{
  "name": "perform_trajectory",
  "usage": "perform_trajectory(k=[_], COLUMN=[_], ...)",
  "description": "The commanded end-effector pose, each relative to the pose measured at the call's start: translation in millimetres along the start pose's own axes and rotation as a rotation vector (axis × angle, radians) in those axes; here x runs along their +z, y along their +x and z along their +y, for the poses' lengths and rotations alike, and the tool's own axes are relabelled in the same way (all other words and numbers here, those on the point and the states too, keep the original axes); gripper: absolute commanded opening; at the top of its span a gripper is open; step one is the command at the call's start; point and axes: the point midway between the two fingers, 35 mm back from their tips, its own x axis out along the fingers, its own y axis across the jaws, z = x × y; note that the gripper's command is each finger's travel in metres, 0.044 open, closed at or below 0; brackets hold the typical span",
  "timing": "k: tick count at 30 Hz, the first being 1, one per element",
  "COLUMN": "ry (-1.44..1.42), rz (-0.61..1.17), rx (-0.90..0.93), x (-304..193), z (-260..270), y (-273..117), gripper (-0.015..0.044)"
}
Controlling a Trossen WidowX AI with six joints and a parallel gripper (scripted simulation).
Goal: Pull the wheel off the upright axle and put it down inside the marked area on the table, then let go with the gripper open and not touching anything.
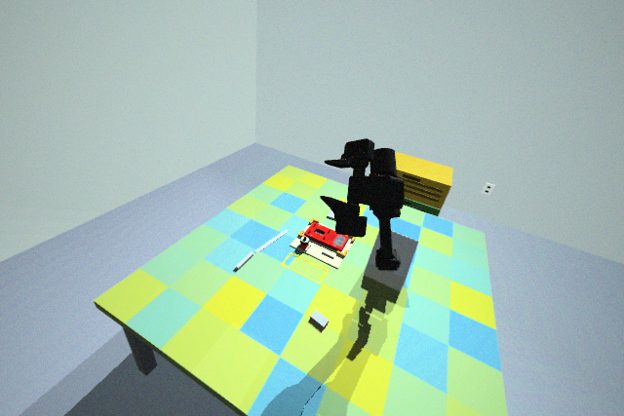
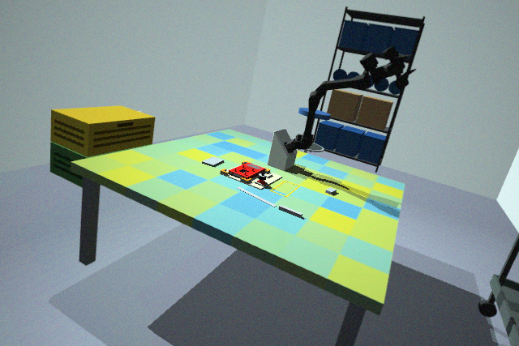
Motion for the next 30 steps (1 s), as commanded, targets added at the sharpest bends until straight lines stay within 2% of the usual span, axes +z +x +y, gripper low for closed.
perform_trajectory(k=[1, 8, 15, 22, 30], ry=[-0.041, -0.094, -0.134, -0.165, -0.176], rz=[-0.048, -0.097, -0.097, -0.036, 0.096], rx=[0.039, 0.133, 0.253, 0.357, 0.468], x=[22.5, 41.1, 35.5, 6.7, -48.8], z=[35.6, 101.0, 170.8, 230.6, 284.5], y=[-2.6, -4.5, -5.0, -3.0, -3.5], gripper=[0.0300, 0.0300, 0.0300, 0.0300, 0.0300])
